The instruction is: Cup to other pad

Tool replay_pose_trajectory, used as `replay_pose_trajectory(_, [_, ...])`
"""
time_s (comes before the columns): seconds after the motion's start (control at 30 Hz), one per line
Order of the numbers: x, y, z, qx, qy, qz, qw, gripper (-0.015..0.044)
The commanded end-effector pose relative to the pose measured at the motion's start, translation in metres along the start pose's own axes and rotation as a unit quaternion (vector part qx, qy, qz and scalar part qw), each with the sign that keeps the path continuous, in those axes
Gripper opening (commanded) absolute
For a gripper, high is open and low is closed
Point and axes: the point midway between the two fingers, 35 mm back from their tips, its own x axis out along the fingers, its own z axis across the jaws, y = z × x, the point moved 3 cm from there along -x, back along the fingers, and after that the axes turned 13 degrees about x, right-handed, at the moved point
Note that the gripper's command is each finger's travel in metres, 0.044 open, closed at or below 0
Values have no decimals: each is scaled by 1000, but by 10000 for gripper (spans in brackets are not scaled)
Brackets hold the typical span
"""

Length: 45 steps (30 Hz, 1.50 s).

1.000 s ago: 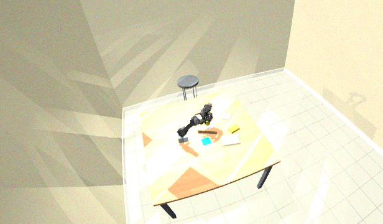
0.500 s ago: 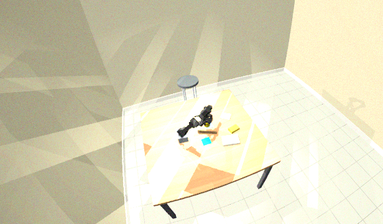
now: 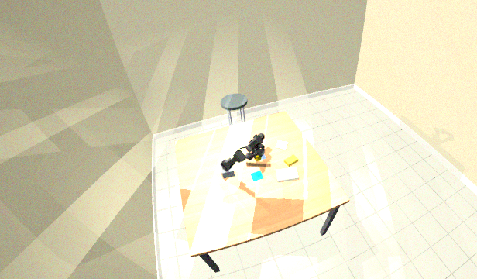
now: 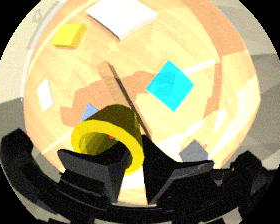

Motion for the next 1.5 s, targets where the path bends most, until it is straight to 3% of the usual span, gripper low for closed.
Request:
replay_pose_trajectory(0.0, [0, -7, -7, -2, 1, -2, 1000, 0])
replay_pose_trajectory(1.47, [-2, -70, -61, -3, 2, -4, 1000, 0])
